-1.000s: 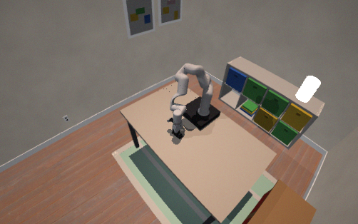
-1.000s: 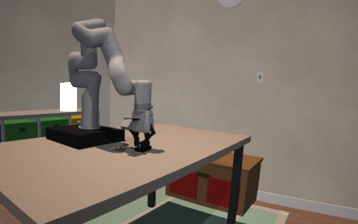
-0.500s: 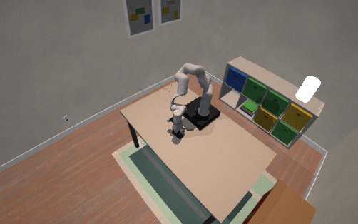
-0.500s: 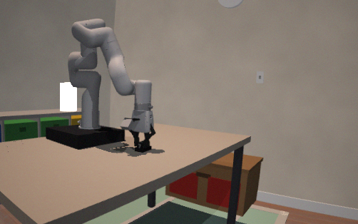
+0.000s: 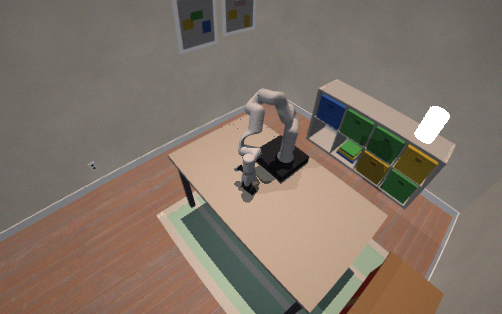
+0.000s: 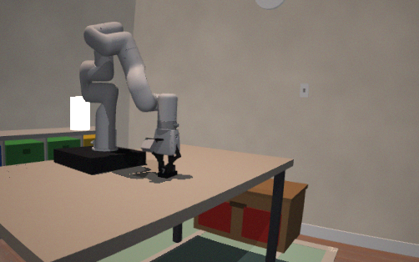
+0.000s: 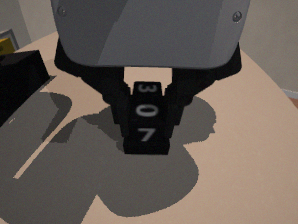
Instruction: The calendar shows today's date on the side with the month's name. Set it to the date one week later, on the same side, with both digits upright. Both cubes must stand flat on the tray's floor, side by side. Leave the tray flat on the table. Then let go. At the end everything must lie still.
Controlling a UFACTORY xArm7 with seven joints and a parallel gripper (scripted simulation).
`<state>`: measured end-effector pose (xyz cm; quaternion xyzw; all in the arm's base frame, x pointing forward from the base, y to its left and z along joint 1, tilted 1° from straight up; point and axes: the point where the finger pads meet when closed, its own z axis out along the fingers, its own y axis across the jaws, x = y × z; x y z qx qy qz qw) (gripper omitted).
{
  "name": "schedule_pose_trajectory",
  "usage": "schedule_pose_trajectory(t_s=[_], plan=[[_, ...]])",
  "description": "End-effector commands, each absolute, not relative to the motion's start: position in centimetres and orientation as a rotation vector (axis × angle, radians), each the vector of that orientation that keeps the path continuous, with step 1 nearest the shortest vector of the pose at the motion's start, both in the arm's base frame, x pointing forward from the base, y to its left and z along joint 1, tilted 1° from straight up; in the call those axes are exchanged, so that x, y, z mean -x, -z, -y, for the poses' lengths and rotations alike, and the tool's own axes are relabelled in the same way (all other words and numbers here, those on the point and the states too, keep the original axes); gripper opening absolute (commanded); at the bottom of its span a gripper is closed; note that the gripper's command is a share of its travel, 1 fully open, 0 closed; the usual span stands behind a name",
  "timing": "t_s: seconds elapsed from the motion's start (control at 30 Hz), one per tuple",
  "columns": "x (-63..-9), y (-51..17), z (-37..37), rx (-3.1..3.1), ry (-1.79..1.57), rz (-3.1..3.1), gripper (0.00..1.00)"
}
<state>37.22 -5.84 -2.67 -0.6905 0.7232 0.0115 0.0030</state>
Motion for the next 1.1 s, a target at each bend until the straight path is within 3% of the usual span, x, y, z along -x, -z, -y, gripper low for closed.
schedule_pose_trajectory(t_s=[0.0, 1.07], plan=[[-37.3, 2.6, 5.9, 2.165, -0.032, -2.267, 0.29], [-37.4, 1.5, 5.9, 2.165, -0.032, -2.267, 0.29]])
